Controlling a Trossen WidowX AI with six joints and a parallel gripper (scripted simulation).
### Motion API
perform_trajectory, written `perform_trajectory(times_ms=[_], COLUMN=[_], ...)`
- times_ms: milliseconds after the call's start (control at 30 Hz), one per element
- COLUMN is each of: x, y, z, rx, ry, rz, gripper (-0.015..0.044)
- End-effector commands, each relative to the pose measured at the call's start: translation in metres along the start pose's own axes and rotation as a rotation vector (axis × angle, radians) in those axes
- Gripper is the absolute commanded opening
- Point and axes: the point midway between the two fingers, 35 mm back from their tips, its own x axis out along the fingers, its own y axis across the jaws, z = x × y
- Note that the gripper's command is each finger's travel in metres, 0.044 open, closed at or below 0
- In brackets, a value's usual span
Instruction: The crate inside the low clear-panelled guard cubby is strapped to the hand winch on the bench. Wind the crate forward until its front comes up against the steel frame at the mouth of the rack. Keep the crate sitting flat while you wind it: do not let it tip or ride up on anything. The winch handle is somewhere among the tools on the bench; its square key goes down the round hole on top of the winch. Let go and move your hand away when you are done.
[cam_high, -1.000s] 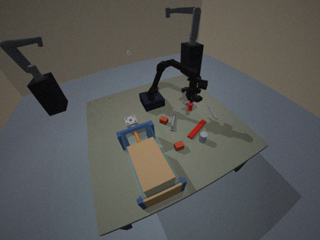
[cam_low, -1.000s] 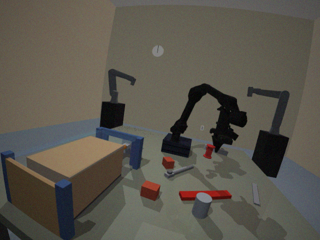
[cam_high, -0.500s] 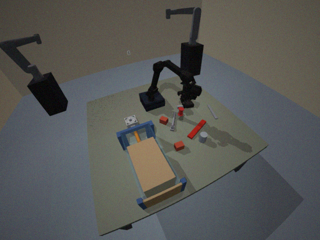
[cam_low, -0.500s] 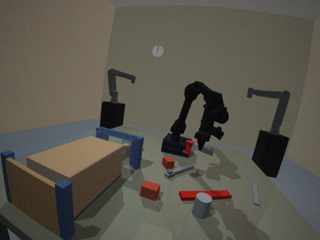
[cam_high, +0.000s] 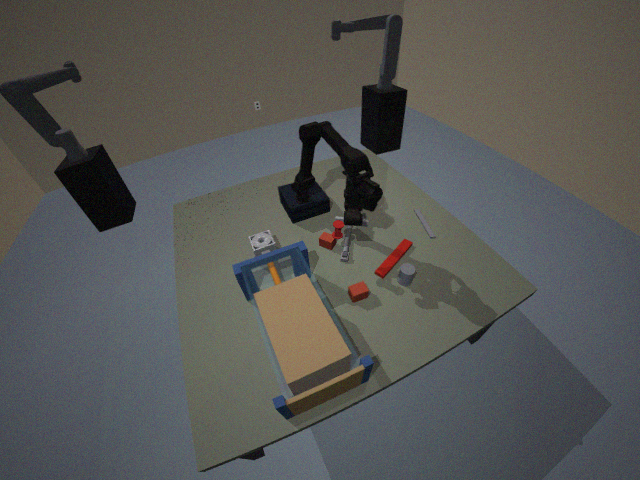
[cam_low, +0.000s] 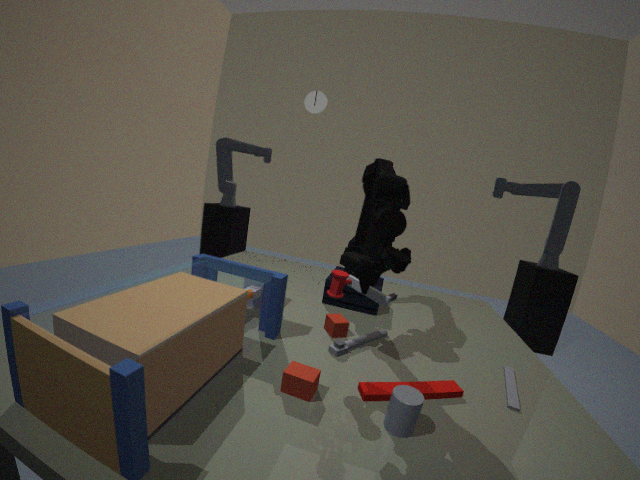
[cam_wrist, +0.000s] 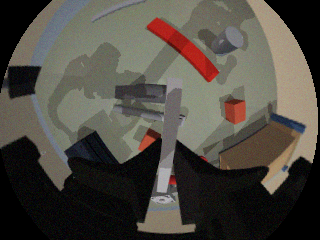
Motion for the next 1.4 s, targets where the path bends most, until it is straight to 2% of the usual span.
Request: perform_trajectory(times_ms=[0, 600, 1367], x=[-0.005, -0.002, 0.002], y=[-0.010, -0.038, -0.027], z=[-0.019, -0.114, -0.226], rx=[0.093, 0.480, 0.957], ry=[-0.015, 0.002, 0.005], rz=[-0.010, -0.006, 0.014], gripper=[0.0000, 0.0000, 0.0000])
